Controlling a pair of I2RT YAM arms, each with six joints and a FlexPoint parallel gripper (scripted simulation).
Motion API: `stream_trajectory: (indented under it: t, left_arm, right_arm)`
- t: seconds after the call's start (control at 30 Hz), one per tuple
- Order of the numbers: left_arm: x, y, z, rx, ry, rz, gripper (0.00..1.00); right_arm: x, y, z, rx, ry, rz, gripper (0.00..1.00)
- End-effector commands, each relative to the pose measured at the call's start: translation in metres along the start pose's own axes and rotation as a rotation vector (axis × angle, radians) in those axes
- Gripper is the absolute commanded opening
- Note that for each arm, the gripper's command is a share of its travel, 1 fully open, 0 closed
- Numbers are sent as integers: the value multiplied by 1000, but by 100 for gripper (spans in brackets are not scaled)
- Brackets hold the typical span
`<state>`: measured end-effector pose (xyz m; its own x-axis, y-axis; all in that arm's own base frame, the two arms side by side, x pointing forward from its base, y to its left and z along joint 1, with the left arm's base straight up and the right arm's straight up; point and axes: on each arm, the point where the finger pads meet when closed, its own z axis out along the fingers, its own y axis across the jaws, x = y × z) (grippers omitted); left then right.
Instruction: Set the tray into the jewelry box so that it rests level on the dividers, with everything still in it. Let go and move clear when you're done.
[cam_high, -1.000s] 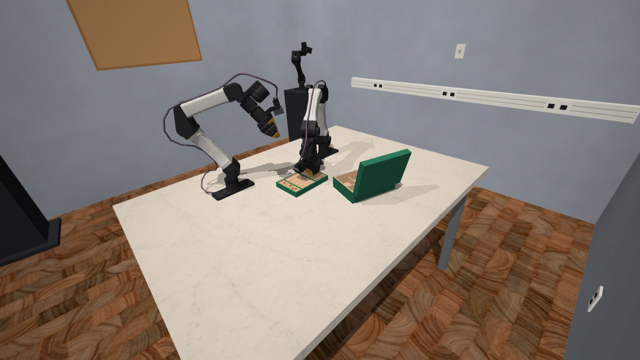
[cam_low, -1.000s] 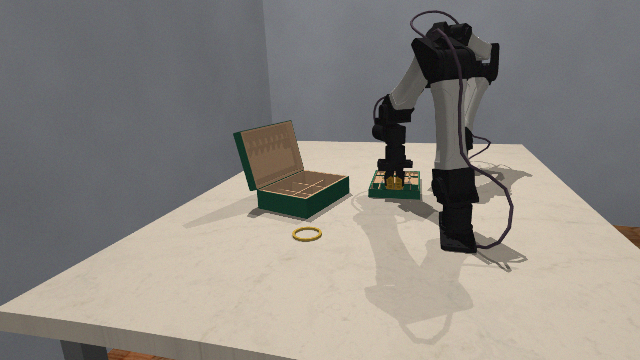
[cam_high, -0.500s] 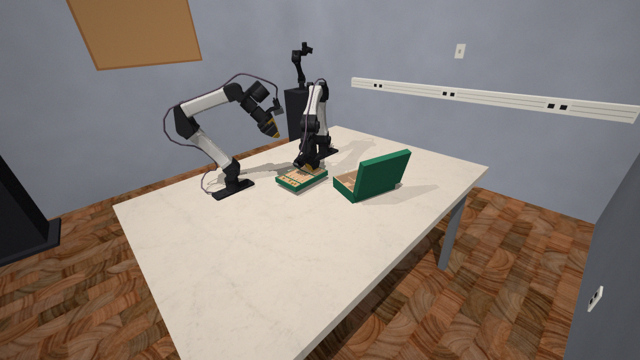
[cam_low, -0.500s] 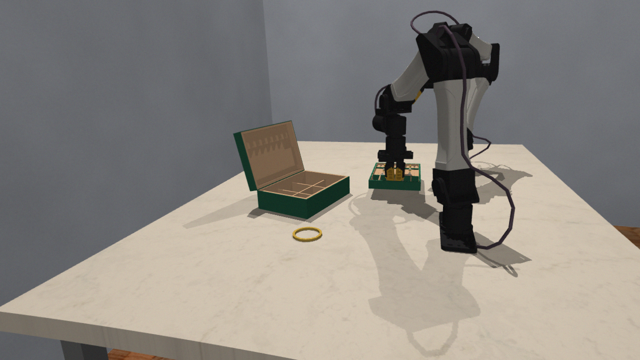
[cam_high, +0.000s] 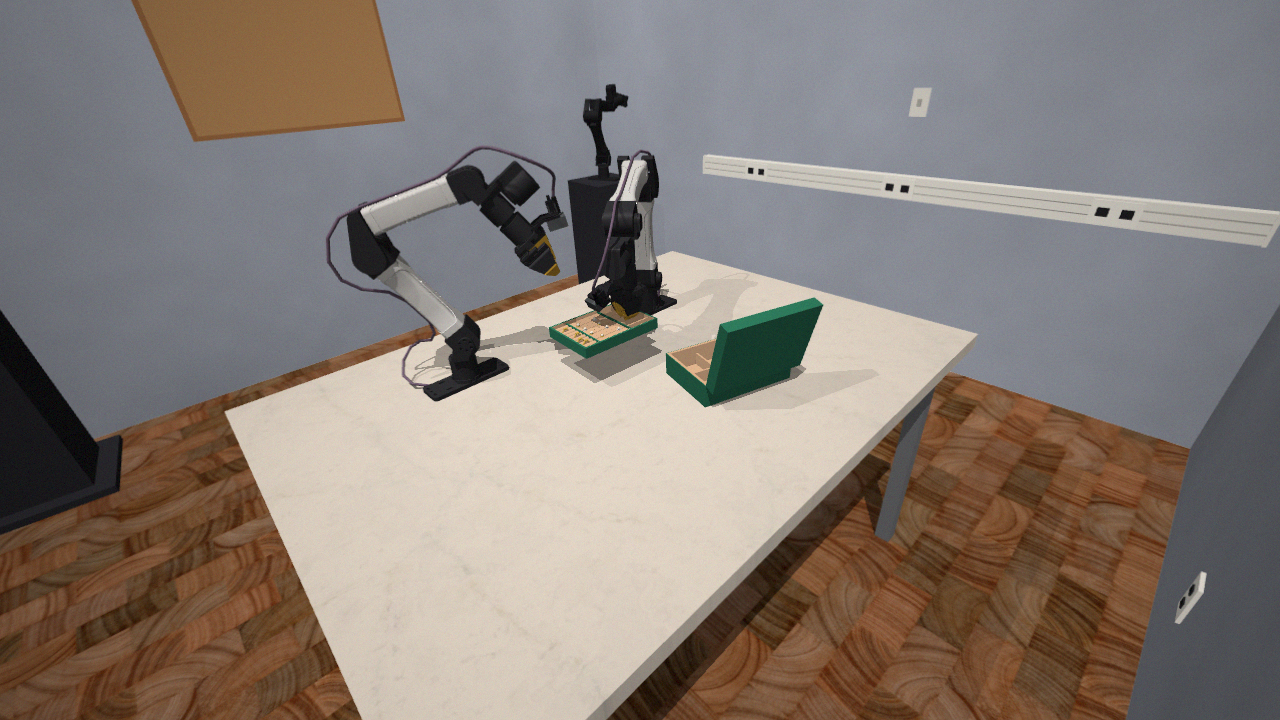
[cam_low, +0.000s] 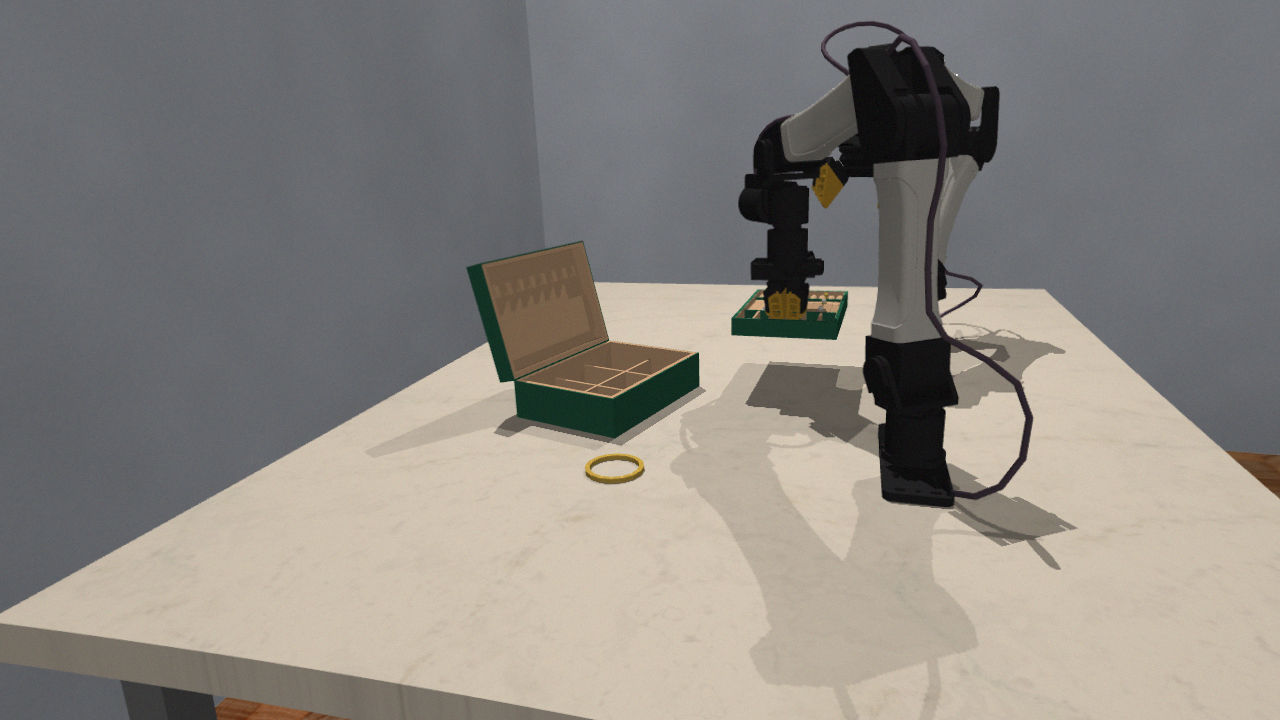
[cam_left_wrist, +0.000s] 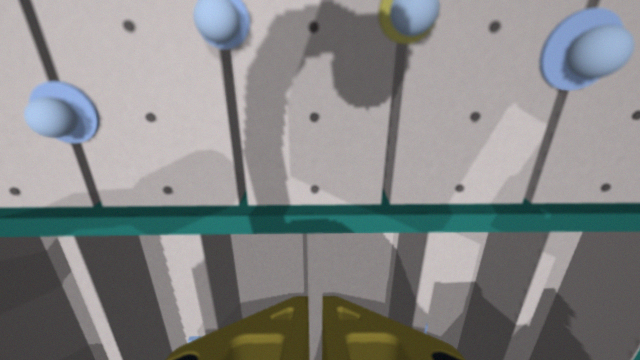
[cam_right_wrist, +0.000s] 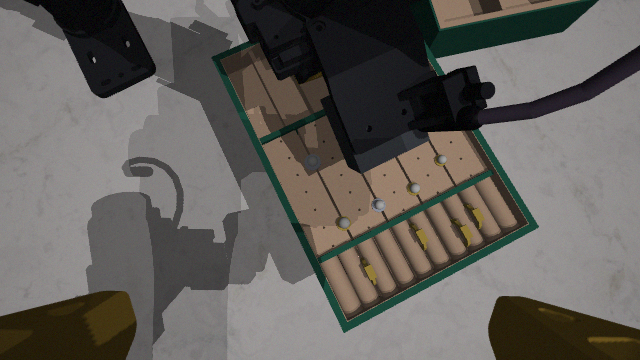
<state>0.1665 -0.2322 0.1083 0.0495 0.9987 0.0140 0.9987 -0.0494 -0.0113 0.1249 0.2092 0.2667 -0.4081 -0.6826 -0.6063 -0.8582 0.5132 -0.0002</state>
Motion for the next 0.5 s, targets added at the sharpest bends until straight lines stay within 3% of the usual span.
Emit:
stream_trajectory:
  t: [0.0, 0.23, 0.47]
  left_arm:
    - [16, 28, -17, -17, -17, 116, 0]
    - [63, 81, -15, 8, -11, 201, 0]
    - [119, 142, -15, 15, -15, 238, 0]
  right_arm:
    - [-6, -2, -3, 2, -24, 3, 100]
    - [-25, 4, -2, -48, -83, -25, 100]
    - [-85, -2, 22, -176, -222, -99, 100]
